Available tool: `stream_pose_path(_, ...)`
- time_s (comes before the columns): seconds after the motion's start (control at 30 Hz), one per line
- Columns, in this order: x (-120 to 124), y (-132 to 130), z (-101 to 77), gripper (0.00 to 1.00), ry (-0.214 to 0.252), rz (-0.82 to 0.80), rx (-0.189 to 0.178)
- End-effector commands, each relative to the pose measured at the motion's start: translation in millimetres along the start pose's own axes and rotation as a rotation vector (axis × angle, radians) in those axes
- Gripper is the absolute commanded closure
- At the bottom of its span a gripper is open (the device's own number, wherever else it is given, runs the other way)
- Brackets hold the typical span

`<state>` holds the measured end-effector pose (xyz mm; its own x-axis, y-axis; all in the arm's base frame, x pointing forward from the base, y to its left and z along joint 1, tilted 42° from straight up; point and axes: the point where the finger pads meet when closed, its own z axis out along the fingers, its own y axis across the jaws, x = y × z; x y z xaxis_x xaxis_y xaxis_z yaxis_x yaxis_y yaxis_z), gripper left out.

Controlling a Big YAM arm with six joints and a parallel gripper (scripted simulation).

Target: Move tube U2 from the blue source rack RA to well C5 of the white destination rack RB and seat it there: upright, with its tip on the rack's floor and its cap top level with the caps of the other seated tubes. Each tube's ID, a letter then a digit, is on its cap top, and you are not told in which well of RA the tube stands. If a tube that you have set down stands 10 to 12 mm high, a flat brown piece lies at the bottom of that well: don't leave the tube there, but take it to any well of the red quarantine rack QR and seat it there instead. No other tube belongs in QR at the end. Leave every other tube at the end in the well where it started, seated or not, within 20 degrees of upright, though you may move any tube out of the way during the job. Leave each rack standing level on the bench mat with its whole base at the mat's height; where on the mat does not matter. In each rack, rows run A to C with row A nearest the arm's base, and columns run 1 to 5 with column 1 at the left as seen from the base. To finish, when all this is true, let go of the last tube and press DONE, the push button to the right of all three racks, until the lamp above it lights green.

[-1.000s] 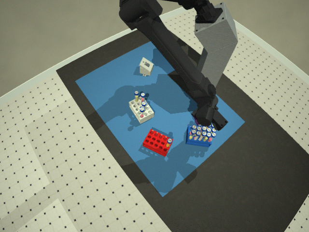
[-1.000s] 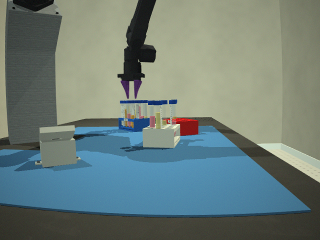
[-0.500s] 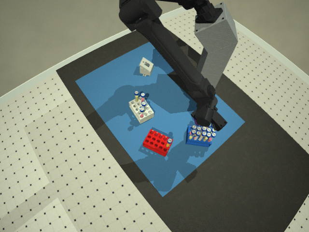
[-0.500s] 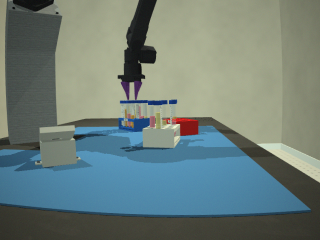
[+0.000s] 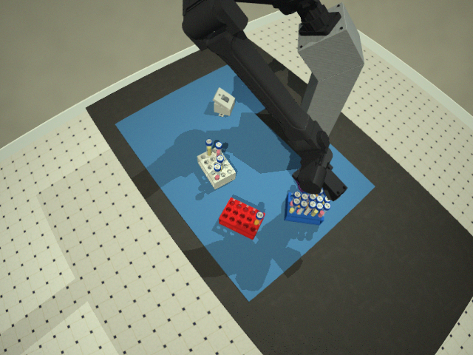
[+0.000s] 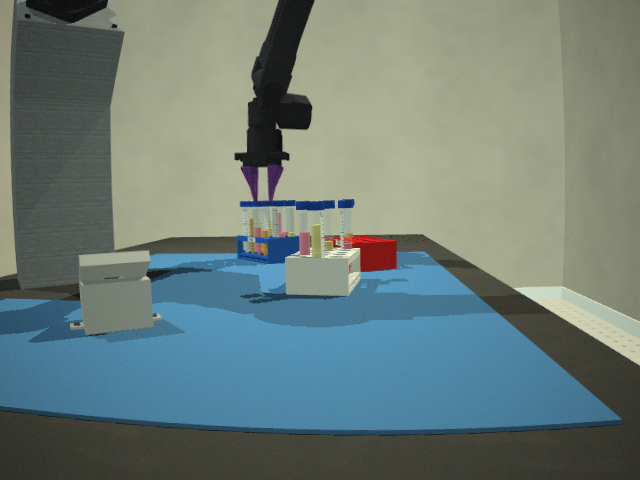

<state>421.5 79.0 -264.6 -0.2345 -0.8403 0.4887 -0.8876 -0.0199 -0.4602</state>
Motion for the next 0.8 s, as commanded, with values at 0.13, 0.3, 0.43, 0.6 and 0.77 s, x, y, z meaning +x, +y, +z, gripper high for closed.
stream_pose_path(0.13,-4,-6,4.2,0.7,-0.011,0.004,0.012)
stream_pose_path(0.3,-5,-5,4.8,0.7,-0.013,0.001,0.013)
stream_pose_path(0.43,-4,-9,5.8,0.7,-0.013,0.009,0.015)
stream_pose_path(0.6,-8,-9,3.4,0.7,-0.019,0.002,0.022)
stream_pose_path(0.77,-9,-11,0.9,1.0,-0.022,0.004,0.026)
